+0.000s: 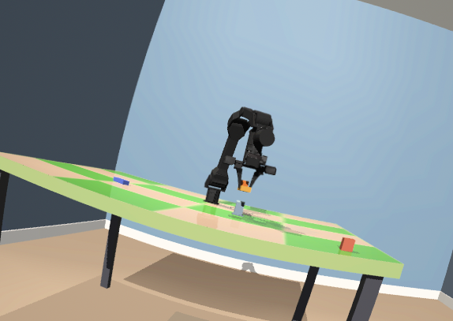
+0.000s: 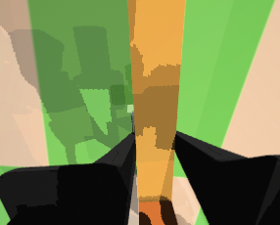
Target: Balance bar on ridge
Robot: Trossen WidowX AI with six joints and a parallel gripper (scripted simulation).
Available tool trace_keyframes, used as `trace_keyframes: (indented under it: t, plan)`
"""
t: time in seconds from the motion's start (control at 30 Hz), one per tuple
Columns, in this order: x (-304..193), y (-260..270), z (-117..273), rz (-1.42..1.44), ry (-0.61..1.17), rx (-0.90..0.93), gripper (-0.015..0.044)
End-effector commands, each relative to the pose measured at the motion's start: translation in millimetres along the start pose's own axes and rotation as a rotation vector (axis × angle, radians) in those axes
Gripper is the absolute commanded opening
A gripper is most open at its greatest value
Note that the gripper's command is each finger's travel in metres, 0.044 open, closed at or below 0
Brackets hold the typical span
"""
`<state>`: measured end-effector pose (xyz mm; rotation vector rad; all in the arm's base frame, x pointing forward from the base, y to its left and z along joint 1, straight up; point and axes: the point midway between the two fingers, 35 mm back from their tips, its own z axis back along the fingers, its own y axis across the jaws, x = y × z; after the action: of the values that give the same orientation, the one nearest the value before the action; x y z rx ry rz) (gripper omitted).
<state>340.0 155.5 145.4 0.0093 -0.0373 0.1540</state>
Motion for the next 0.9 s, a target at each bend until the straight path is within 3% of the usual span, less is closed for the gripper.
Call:
trace_keyframes:
  t: [0.0, 0.87]
  plan:
    - [-0.2, 1.5, -6.4, 0.006, 0.001, 0.004, 0.0000]
    - [-1.6, 2.3, -31.1, 0.006, 0.002, 0.004, 0.0000]
